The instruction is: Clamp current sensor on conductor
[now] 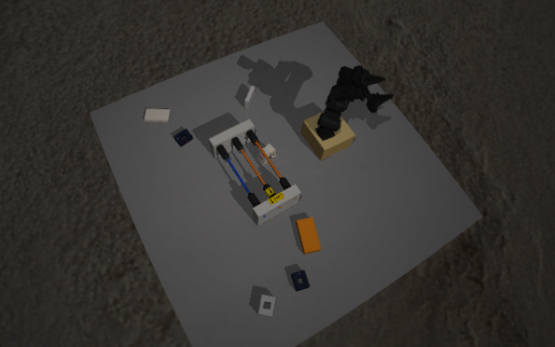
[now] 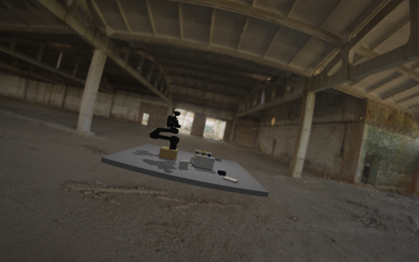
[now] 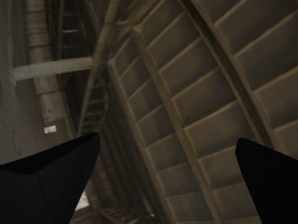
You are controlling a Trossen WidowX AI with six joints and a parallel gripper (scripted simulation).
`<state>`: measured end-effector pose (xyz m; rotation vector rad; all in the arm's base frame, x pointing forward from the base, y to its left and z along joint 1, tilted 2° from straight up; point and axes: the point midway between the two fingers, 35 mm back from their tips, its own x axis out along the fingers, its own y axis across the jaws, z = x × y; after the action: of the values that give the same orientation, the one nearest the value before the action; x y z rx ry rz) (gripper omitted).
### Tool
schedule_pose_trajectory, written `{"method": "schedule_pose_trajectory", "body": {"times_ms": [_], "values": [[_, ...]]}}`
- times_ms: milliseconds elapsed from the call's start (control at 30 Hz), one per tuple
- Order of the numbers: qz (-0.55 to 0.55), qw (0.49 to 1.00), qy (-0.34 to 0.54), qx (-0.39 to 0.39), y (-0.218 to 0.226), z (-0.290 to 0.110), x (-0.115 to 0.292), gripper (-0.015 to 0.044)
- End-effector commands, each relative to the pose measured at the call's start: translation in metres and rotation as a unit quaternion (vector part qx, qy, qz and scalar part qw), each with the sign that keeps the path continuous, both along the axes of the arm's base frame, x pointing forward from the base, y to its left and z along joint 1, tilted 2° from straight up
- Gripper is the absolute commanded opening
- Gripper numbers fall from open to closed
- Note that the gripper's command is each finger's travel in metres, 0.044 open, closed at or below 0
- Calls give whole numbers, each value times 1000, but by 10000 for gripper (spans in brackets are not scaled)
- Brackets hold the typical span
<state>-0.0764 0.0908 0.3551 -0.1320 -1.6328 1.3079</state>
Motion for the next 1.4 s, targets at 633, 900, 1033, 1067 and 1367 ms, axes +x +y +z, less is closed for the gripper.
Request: {"method": "schedule_pose_trajectory", "body": {"times_ms": [633,900,1033,1067,1367], "values": [[-308,837,452,11,21,47,255,440],[-463,647,604,48,-42,3,357,440],[-529,535,655,65,-83,-27,388,440],[-537,521,660,67,-89,-31,391,440],[-536,505,675,48,-85,-40,397,440]]}}
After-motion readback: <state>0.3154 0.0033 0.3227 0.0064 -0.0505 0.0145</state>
